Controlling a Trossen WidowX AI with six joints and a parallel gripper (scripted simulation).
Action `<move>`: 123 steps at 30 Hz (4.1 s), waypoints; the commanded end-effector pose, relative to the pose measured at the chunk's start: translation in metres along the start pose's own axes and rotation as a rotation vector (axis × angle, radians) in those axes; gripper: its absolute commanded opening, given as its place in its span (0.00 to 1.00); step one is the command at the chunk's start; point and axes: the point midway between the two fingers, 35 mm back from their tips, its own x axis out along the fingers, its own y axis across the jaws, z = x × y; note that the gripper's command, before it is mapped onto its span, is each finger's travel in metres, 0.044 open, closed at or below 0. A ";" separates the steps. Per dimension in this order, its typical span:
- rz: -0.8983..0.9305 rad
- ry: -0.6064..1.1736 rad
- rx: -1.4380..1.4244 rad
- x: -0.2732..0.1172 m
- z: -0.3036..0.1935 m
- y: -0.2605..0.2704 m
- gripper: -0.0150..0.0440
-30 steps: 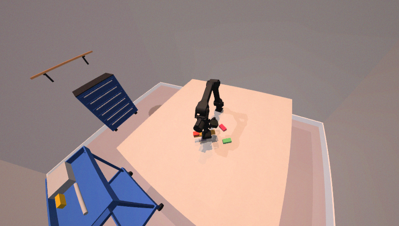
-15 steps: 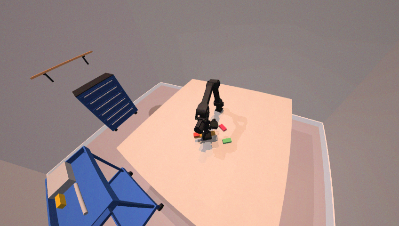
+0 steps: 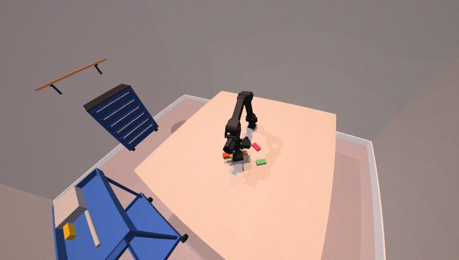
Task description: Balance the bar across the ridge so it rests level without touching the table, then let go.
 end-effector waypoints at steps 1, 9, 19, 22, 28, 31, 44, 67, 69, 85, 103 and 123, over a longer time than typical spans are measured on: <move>0.000 0.004 0.002 0.000 -0.001 0.000 0.25; 0.000 0.004 0.002 0.001 -0.001 0.000 0.25; 0.000 0.004 0.002 0.002 -0.001 0.000 0.25; 0.000 0.004 0.002 0.002 -0.001 0.000 0.25; 0.000 0.004 0.002 0.003 -0.001 0.000 0.25; 0.000 0.004 0.002 0.003 -0.001 0.000 0.25; 0.000 0.004 0.002 0.004 -0.001 0.000 0.25; 0.000 0.004 0.002 0.006 -0.001 0.000 0.25; 0.000 0.004 0.002 0.006 -0.001 0.000 0.25; 0.000 0.004 0.002 0.007 -0.001 0.000 0.25; 0.000 0.004 0.002 0.009 0.000 0.000 0.25; 0.000 0.004 0.002 0.011 0.000 0.001 0.25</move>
